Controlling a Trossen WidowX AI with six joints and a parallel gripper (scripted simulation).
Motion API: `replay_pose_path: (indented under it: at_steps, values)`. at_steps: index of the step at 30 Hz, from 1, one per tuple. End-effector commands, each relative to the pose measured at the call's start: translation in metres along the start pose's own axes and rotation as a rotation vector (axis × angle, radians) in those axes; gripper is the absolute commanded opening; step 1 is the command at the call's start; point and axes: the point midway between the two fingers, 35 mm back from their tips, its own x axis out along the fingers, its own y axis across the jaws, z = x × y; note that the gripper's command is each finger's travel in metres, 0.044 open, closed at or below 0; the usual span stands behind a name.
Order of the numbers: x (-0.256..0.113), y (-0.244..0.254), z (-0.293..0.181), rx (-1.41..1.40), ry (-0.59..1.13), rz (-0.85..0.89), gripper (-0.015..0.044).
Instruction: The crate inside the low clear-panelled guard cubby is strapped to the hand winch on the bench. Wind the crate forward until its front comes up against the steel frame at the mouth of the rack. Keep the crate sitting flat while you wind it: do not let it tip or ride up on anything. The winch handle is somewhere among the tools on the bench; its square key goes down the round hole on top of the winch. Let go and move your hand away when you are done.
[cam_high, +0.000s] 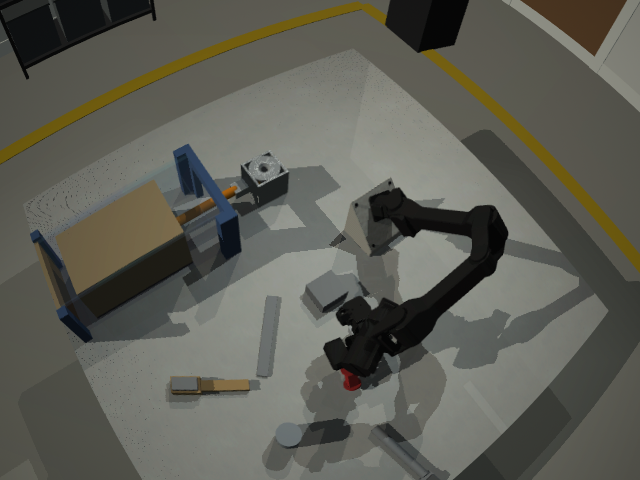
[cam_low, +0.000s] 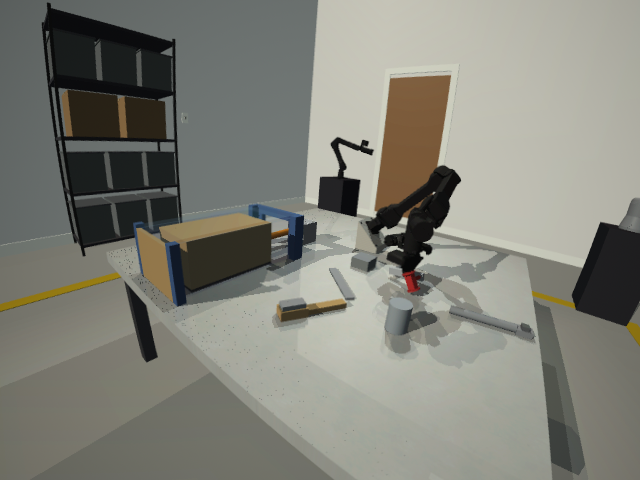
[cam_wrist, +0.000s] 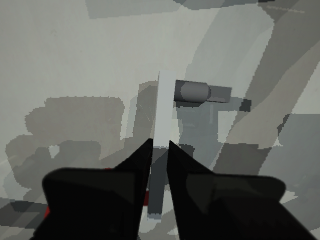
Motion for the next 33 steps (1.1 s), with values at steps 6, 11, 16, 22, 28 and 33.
replay_pose_path:
  at_steps: [6, 11, 16, 22, 28, 33]
  values:
    - [-0.115, 0.004, 0.000, 0.090, 0.014, 0.035, 0.0000]
    - [-0.138, -0.002, 0.001, 0.112, 0.023, 0.038, 0.0000]
    - [-0.138, -0.002, 0.001, 0.112, 0.023, 0.038, 0.0000]
    - [-0.138, -0.002, 0.001, 0.112, 0.023, 0.038, 0.0000]
    - [-0.138, -0.002, 0.001, 0.112, 0.023, 0.038, 0.0000]
    - [-0.137, 0.000, 0.004, 0.121, 0.015, 0.039, 0.0000]
